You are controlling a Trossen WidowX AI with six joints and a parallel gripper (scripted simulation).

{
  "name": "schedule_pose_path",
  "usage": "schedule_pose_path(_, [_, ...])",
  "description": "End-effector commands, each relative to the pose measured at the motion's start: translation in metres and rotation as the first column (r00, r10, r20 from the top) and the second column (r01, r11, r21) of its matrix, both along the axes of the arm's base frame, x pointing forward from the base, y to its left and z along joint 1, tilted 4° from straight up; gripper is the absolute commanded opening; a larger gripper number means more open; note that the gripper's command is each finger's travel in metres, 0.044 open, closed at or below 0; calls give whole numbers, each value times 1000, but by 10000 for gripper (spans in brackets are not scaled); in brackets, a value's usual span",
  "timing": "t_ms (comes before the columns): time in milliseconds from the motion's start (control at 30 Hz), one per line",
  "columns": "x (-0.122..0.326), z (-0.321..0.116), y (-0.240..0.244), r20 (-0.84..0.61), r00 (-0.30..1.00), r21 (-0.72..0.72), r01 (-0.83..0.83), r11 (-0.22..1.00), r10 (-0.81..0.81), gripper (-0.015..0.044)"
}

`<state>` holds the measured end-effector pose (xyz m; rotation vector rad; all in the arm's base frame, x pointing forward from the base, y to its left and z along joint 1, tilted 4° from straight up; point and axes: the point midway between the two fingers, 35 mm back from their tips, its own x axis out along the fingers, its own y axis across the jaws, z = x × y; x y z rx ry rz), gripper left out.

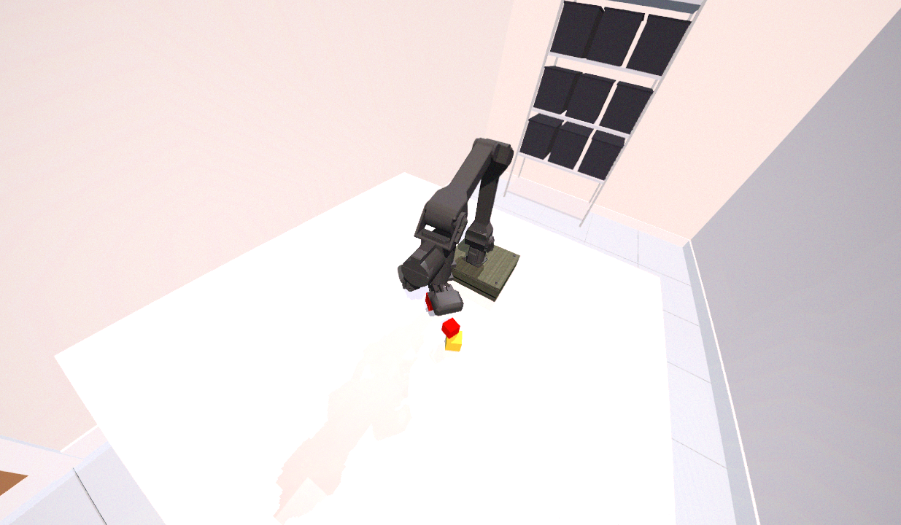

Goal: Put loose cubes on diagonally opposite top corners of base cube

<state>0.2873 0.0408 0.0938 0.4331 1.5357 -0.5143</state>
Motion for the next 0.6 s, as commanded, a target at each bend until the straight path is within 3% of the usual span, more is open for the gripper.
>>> schedule_pose_path(0, [3,1,7,0,991,9,-137,991,137,105])
schedule_pose_path(267, [5,0,23,-8,895,22,-445,895,445,105])
schedule_pose_path(567, [6,-2,41,-12,678,38,-734,678,735,105])
